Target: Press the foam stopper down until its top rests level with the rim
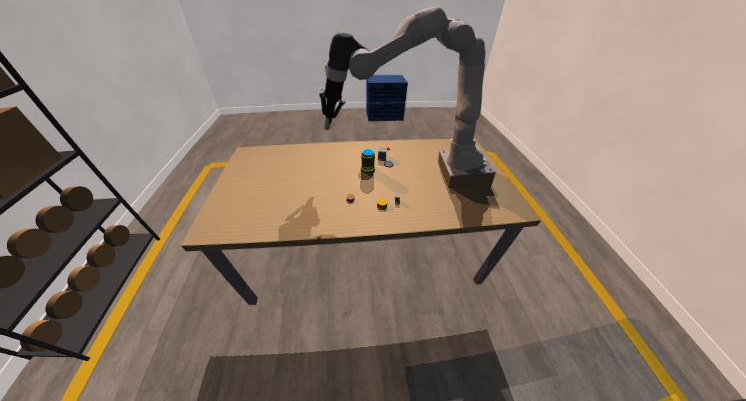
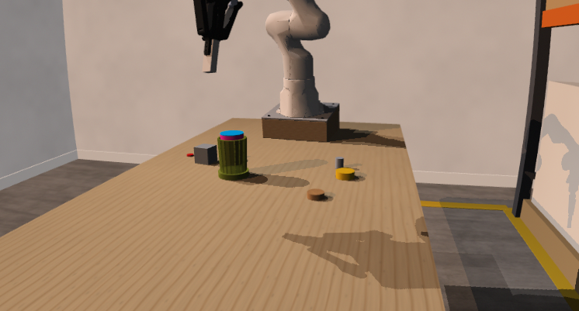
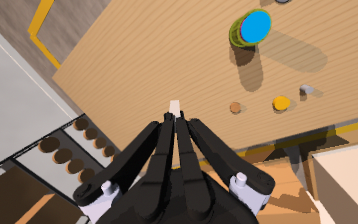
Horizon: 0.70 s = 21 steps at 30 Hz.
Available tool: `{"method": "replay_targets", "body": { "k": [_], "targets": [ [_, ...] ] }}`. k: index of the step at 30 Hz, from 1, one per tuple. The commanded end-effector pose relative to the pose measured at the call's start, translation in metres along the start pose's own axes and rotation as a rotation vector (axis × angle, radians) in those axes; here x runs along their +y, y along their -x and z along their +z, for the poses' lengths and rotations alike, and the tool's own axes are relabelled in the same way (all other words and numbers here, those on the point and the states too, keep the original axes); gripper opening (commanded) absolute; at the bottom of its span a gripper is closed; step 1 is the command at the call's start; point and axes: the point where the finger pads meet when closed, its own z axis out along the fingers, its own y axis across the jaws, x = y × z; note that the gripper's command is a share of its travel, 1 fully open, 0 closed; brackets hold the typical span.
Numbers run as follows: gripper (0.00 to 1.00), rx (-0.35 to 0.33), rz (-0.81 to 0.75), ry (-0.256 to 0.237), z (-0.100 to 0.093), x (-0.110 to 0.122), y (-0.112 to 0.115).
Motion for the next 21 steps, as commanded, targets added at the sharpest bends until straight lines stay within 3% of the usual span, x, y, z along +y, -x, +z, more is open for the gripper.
{"method": "replay_targets", "body": {
  "k": [1, 21],
  "targets": [
    [0.0, -0.002, 0.026, -0.004, -0.001, -0.0014, -0.0009],
    [0.0, 0.003, 0.077, 0.008, 0.0048, 0.0073, -0.0071]
  ]
}}
